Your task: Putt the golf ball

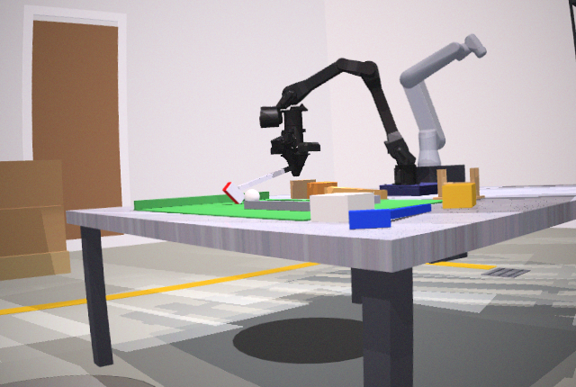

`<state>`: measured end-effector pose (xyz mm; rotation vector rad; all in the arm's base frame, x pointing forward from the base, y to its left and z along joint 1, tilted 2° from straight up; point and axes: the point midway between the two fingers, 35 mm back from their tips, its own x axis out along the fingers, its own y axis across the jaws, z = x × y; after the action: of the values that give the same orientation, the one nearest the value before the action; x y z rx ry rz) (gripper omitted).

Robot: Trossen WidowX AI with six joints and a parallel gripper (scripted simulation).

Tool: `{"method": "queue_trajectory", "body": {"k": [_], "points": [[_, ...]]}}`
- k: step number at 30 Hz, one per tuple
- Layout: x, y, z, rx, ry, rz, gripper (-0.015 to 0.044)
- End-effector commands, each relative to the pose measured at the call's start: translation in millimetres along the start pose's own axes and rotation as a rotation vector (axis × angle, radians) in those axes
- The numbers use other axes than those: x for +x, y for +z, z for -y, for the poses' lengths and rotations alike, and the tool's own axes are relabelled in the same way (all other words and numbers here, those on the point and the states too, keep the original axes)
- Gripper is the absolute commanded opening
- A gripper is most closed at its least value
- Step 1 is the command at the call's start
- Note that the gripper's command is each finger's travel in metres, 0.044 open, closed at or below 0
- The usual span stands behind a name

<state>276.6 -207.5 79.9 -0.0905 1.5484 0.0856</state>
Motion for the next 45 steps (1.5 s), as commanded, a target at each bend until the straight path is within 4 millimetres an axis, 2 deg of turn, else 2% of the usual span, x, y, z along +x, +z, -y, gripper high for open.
{"method": "queue_trajectory", "body": {"k": [1,6,9,16,27,30,31,45], "points": [[-2.3,5.3,-44.5,-0.016,0.006,0.001,0.0],[-1.7,0.0,-106.2,-0.017,0.01,0.003,0.0],[-0.6,-4.0,-122.6,-0.017,0.012,0.004,0.0],[-8.4,-3.3,-122.1,-0.017,0.012,0.004,0.0],[-59.8,-4.0,-121.4,-0.017,0.011,0.004,0.0],[-60.7,-4.1,-121.4,-0.017,0.011,0.004,0.0],[-51.7,-5.1,-121.3,-0.019,0.012,-0.007,0.0],[-51.7,-5.1,-121.3,-0.019,0.012,-0.007,0.0]]}}
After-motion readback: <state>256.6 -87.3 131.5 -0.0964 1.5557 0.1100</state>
